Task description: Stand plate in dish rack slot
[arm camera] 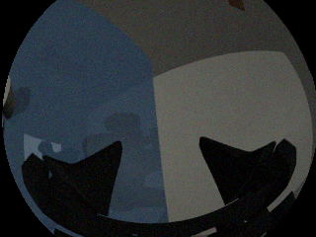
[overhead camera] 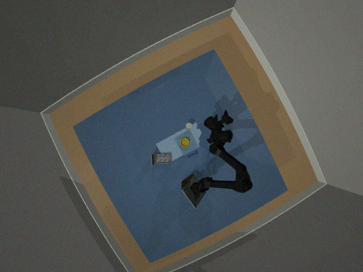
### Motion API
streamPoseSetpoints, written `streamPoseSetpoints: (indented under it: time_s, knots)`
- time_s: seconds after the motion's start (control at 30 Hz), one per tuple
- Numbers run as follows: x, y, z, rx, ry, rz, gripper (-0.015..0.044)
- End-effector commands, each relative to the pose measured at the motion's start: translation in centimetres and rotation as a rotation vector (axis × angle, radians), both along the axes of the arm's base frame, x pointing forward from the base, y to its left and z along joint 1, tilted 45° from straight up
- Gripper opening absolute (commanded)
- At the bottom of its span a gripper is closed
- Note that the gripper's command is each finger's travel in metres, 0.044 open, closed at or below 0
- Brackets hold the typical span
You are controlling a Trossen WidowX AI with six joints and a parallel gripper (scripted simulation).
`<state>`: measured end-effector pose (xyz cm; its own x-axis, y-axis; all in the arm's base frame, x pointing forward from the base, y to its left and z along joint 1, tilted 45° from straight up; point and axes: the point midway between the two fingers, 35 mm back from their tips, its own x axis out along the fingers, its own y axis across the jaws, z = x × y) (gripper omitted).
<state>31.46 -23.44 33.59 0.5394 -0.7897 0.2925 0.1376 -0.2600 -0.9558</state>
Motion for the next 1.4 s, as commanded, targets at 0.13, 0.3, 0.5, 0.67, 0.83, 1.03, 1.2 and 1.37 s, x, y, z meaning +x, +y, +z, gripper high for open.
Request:
streamPoseSetpoints:
  time_s: [0.13, 0.3, 0.5, 0.67, 0.83, 1.03, 1.2, 1.37]
  knots:
    - [1.7, 0.5, -2.0, 0.111, 0.006, 0.048, 0.0400]
    - [3.7, 1.4, -4.9, 0.268, 0.017, 0.095, 0.0400]
    - [5.6, 3.3, -8.9, 0.456, 0.059, 0.124, 0.0400]
    - [6.6, 5.1, -12.2, 0.605, 0.097, 0.121, 0.0400]
    - [7.0, 7.2, -15.6, 0.762, 0.131, 0.089, 0.0400]
    - [6.5, 9.5, -19.1, 0.926, 0.162, 0.002, 0.0400]
    - [5.2, 11.3, -21.5, 1.037, 0.176, -0.114, 0.0400]
    - [3.3, 13.2, -23.3, 1.106, 0.183, -0.258, 0.0400]
